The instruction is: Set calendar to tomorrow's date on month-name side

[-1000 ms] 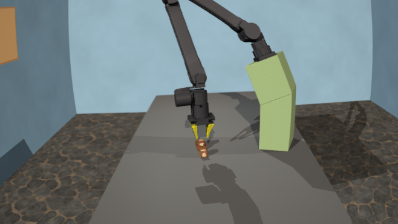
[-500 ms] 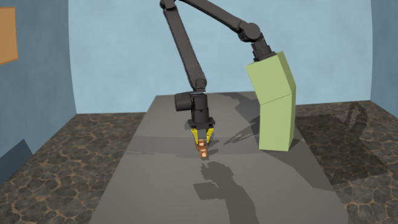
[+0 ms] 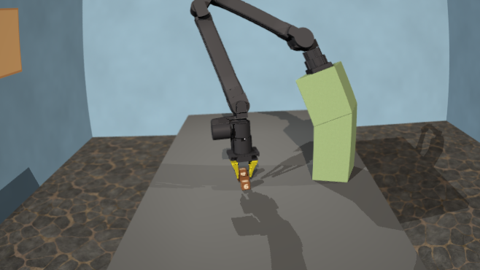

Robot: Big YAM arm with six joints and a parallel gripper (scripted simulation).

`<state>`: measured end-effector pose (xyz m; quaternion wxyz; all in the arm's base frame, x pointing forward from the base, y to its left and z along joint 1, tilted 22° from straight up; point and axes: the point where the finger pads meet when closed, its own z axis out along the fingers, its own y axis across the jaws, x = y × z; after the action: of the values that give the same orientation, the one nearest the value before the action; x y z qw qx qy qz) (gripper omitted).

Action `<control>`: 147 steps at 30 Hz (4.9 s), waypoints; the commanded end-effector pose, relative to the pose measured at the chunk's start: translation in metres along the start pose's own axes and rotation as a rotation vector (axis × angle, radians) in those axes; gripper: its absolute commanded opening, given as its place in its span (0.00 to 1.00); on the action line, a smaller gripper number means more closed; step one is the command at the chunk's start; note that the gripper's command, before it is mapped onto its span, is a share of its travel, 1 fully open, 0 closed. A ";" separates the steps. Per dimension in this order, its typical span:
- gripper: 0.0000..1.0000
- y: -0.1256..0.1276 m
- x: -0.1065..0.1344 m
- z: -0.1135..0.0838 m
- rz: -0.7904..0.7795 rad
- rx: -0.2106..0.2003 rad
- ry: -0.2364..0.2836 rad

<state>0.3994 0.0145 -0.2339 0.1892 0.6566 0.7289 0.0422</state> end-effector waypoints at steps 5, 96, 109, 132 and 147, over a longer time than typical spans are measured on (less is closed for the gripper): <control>0.45 -0.003 -0.005 0.009 -0.001 0.000 -0.004; 0.45 -0.013 -0.007 0.009 -0.005 0.015 -0.004; 0.45 -0.014 -0.007 0.009 -0.005 0.017 -0.004; 0.45 -0.017 -0.007 0.009 -0.006 0.020 -0.004; 0.45 -0.017 -0.007 0.009 -0.006 0.020 -0.004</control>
<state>0.4003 0.0119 -0.2403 0.1891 0.6558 0.7296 0.0418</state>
